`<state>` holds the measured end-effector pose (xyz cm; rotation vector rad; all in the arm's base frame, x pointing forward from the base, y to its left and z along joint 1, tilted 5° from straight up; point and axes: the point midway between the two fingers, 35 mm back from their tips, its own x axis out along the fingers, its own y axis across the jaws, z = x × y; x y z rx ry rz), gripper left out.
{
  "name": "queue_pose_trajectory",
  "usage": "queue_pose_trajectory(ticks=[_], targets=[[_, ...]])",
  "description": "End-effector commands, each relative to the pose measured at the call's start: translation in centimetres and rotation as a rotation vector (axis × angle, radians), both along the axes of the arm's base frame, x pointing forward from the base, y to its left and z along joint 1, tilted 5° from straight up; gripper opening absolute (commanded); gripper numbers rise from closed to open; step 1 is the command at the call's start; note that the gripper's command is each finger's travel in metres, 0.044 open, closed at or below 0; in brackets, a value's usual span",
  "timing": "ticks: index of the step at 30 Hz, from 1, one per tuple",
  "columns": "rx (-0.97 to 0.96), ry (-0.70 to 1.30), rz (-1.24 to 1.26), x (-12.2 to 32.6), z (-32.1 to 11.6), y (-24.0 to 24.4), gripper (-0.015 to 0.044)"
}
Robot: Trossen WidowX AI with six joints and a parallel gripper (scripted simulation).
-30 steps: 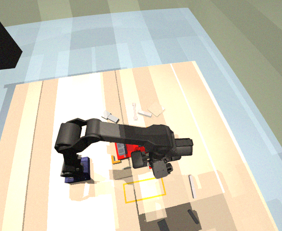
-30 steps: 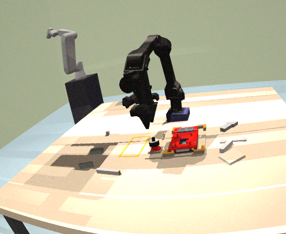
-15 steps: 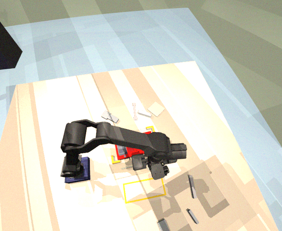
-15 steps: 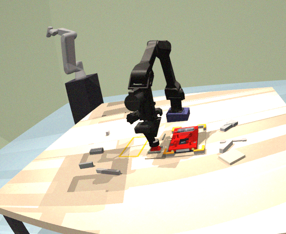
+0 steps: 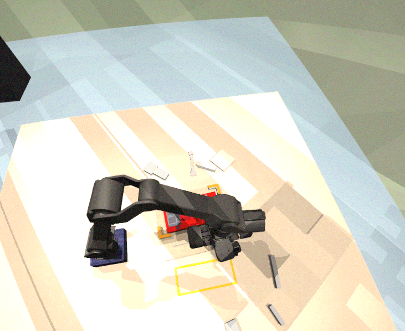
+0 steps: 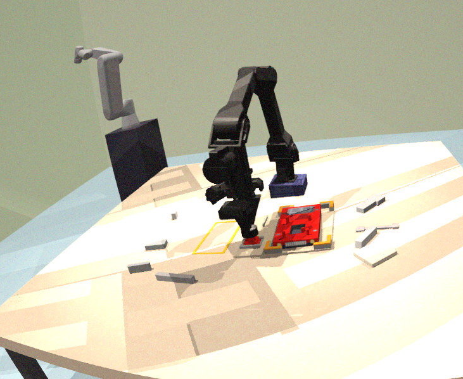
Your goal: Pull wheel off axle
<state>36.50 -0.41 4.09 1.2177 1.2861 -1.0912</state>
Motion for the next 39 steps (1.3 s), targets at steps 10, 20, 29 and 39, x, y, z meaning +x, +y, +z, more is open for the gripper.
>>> queue_pose_trajectory(ticks=[10,20,29,39], targets=[[0.000,0.001,0.000,0.0,0.2,0.0,0.0000],[0.000,0.001,0.000,0.0,0.5,0.0,0.0000],[0.001,0.001,-0.001,0.0,0.8,-0.1,0.0000],[0.001,0.001,-0.001,0.0,1.1,-0.1,0.0000]])
